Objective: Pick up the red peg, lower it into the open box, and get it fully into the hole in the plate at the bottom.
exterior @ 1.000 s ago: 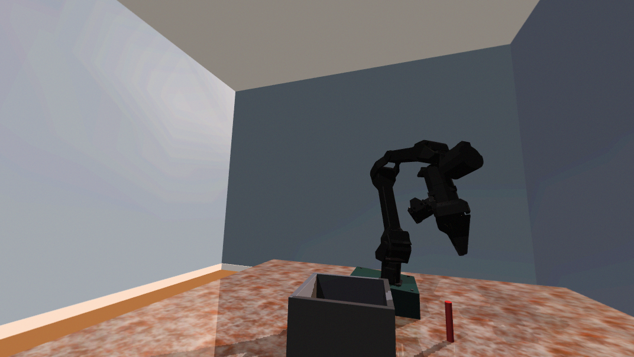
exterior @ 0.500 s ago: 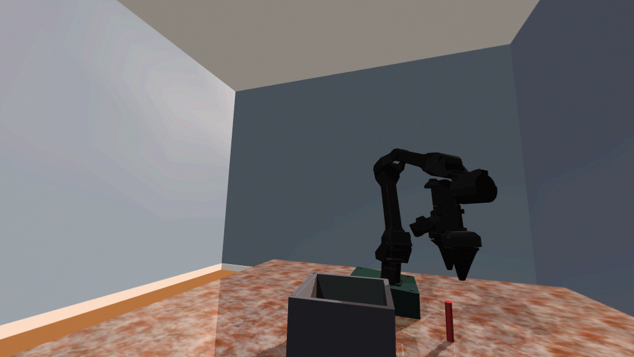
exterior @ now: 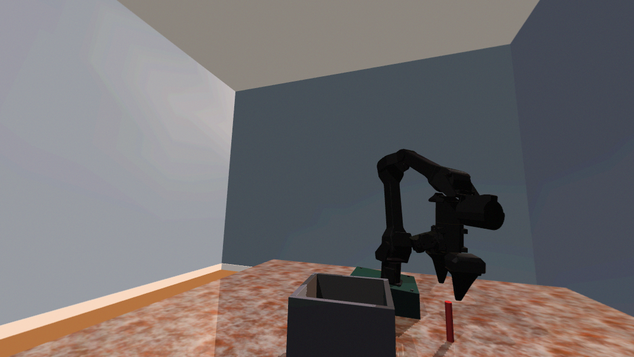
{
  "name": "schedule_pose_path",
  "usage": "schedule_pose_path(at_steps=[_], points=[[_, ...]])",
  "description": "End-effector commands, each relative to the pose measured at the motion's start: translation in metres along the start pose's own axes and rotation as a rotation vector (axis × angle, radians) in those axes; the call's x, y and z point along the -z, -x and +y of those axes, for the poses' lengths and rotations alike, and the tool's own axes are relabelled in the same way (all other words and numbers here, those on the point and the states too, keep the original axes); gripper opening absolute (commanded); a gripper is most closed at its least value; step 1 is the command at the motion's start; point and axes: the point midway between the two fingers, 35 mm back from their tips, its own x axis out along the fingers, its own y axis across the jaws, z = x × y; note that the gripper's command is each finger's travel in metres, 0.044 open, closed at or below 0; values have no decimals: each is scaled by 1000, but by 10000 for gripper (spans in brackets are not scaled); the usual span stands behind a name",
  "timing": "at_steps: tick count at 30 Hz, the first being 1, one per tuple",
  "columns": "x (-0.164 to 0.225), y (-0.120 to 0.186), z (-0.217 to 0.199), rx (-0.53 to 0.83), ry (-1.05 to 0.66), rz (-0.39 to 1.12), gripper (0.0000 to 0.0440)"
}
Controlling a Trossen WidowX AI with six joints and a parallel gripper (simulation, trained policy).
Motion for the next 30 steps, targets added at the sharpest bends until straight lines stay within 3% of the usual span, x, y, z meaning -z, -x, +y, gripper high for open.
schedule_pose_path(at_steps=[1, 12, 16, 30], points=[[-4, -16, -1, 19, 21, -29, 440], [-13, -53, 1, 11, 19, -64, 436], [-15, -62, 3, 2, 14, -74, 407], [-6, -78, 22, -41, 64, -64, 52]])
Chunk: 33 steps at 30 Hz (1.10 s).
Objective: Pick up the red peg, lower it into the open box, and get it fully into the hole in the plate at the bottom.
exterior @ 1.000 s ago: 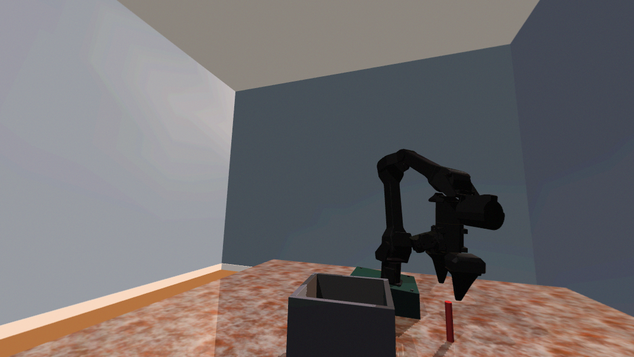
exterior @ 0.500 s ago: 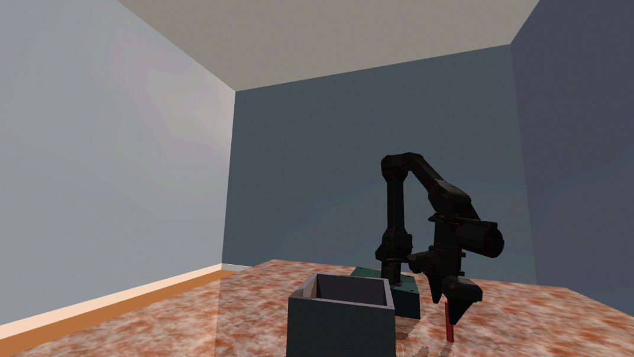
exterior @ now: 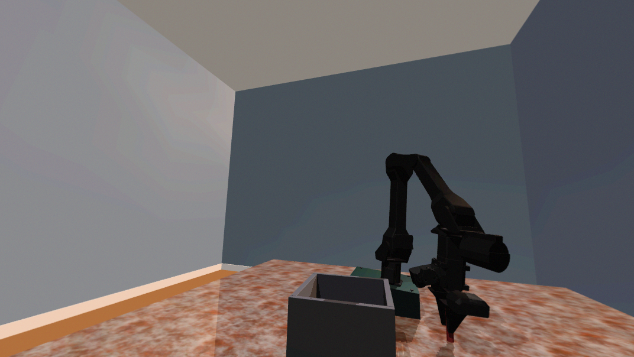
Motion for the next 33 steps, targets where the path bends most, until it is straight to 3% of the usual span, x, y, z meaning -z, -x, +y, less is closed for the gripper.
schedule_pose_path(at_steps=[1, 2, 15, 33], points=[[3, -2, 8, -15, 25, 0, 26], [4, -2, 10, -20, 30, 2, 0], [17, 33, 35, -123, 17, 86, 0], [3, 112, 72, -323, 37, 118, 0]])
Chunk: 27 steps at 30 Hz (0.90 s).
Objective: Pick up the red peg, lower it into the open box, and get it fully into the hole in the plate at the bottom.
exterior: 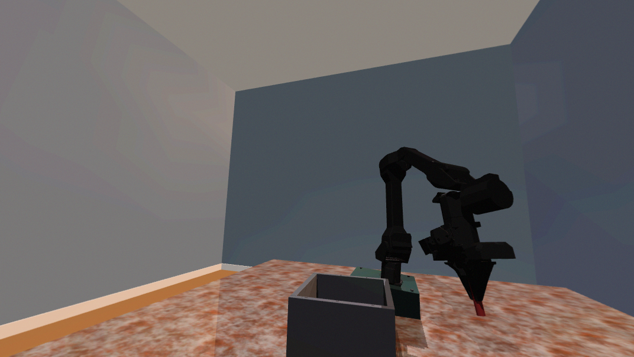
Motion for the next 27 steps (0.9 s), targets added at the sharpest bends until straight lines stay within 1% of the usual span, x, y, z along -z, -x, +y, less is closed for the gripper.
schedule_pose_path(at_steps=[1, 13, 20, 27], points=[[-7, 20, 12, -51, 13, -11, 0], [-46, 62, 37, -126, 10, -91, 0], [-75, 76, 43, -135, -15, -148, 0], [-103, 82, 43, -115, -44, -194, 0]])
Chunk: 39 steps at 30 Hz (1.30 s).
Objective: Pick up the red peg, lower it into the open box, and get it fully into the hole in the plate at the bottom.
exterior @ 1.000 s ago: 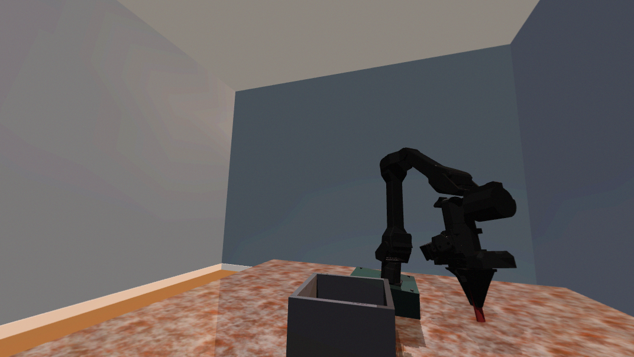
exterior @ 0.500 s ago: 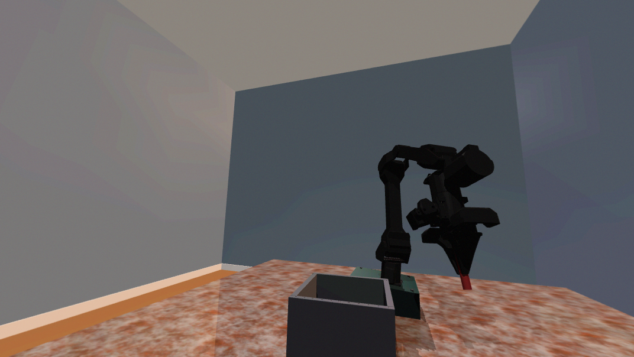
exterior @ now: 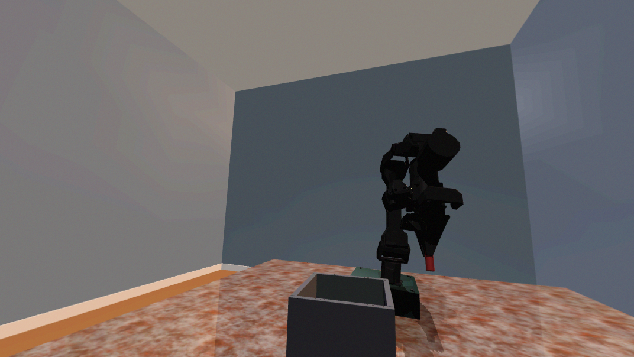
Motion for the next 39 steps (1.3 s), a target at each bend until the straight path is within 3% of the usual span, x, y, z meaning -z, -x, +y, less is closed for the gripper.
schedule_pose_path(at_steps=[1, 39], points=[[-17, 0, 0, 19, -9, -30, 0], [-117, -44, -7, 204, -55, -56, 0]])
